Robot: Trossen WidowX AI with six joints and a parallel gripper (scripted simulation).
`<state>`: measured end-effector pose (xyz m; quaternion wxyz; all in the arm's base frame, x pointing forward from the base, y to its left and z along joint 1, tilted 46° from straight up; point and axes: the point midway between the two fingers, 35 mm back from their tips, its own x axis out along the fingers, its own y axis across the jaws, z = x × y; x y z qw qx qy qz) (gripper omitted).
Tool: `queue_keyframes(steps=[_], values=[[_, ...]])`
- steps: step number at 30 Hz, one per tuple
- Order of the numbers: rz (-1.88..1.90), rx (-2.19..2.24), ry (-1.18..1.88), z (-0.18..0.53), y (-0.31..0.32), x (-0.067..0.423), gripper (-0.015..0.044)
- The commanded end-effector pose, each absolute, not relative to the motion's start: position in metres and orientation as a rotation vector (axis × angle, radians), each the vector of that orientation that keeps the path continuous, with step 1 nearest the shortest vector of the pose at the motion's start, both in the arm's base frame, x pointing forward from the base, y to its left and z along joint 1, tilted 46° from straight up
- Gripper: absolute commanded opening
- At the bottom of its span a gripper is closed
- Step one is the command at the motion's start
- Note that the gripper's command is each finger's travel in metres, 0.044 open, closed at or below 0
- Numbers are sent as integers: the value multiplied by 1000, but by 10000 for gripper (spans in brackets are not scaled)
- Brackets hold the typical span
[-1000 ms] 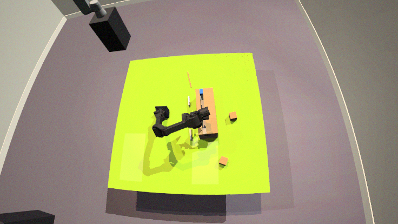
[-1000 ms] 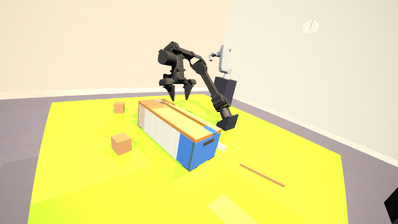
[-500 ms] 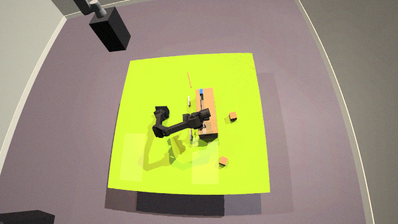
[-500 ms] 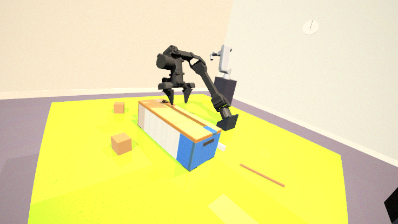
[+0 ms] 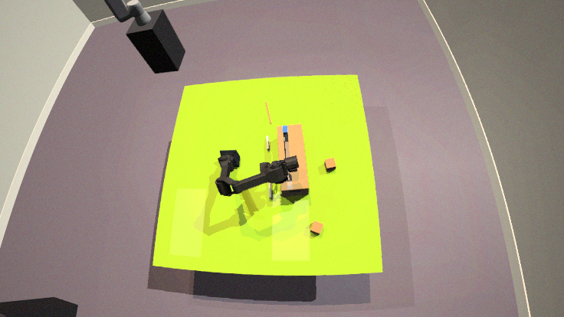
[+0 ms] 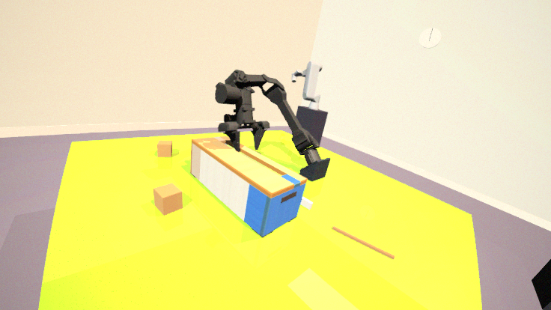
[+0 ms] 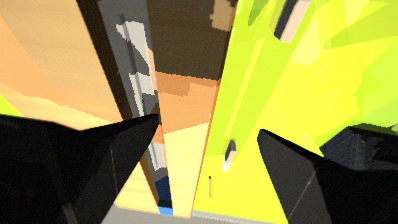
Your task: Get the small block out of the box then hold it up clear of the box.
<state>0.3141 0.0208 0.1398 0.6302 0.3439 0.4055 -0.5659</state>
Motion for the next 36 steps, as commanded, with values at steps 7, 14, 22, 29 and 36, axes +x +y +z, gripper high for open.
queue_keyframes(steps=[7, 14, 22, 29, 36], values=[[-1298, 778, 926, 126, 8, 313, 400], [-1299, 778, 925, 118, 0, 313, 400], [-1296, 787, 926, 117, 5, 314, 400], [-1296, 787, 927, 101, 19, 312, 400], [-1296, 788, 928, 88, 31, 310, 400]])
